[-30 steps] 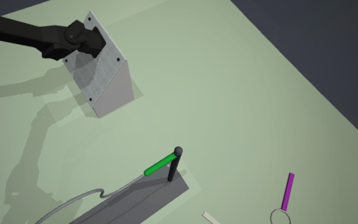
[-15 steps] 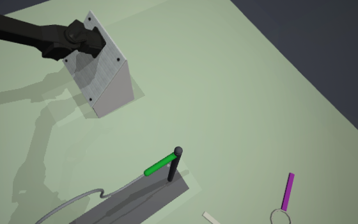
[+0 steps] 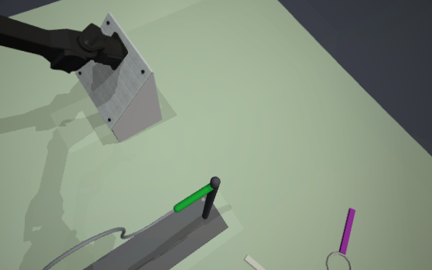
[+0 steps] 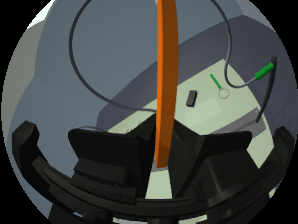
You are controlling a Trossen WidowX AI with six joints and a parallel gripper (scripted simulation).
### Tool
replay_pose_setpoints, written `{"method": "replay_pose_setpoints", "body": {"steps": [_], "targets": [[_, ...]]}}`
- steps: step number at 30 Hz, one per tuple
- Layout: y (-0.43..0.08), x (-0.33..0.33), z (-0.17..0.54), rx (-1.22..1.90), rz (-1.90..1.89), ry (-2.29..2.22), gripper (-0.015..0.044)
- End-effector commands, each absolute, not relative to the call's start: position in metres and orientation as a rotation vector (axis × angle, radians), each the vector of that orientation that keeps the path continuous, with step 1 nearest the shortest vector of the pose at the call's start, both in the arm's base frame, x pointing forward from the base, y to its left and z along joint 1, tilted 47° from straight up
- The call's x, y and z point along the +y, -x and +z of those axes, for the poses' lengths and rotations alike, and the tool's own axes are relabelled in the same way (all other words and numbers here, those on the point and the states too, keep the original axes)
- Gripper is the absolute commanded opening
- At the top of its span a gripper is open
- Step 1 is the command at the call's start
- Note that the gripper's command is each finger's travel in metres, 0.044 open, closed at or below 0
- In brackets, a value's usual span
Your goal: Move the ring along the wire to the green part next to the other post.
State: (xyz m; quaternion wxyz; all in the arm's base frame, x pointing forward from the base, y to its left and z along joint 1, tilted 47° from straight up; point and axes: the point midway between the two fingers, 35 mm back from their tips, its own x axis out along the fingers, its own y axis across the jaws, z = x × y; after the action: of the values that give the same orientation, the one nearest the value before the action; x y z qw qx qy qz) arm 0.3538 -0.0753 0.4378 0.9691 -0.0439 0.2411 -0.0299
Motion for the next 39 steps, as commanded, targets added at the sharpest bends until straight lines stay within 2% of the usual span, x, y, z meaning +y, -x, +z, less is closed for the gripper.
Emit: {"method": "replay_pose_setpoints", "body": {"steps": [1, 39], "targets": [[-0.352, -0.075, 0.44, 0.472, -0.075, 0.15, -0.015], [-0.354, -0.089, 0.444, 0.41, -0.204, 0.606, -0.015]]}}
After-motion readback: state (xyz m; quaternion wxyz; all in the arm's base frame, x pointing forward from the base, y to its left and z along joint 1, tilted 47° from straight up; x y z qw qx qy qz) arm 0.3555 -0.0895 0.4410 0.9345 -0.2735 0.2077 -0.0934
